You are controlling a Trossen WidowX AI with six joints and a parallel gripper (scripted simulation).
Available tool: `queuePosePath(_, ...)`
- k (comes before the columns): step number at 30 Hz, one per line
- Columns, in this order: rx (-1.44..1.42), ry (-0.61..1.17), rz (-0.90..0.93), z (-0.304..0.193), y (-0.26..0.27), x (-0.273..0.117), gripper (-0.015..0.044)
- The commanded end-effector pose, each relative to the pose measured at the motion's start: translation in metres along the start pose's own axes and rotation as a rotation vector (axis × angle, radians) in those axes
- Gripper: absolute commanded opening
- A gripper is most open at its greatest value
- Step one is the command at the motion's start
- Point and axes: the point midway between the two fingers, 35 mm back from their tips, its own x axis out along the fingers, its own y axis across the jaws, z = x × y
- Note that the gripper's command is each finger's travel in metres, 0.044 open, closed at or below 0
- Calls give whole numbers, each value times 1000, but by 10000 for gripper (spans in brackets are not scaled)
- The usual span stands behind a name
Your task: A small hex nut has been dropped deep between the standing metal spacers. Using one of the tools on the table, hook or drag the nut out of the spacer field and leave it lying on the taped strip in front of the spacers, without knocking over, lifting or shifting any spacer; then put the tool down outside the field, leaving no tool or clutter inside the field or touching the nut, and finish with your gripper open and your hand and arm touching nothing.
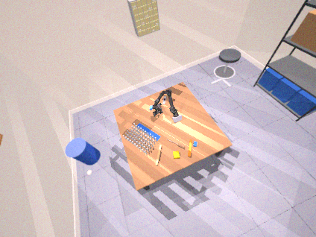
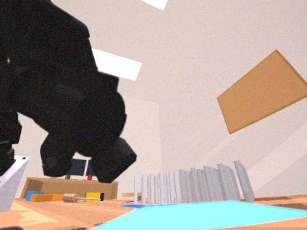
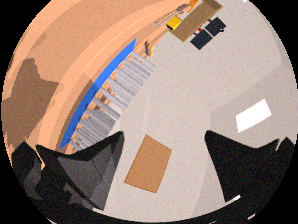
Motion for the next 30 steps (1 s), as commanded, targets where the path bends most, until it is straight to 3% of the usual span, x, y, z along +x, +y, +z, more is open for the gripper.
queuePosePath(1,-24,-7,3,0,1,1,426)
queuePosePath(9,-1112,-310,80,2,48,46,440)
queuePosePath(17,-2192,-689,113,-41,85,91,440)
queuePosePath(30,-2910,-1153,123,-98,87,121,440)
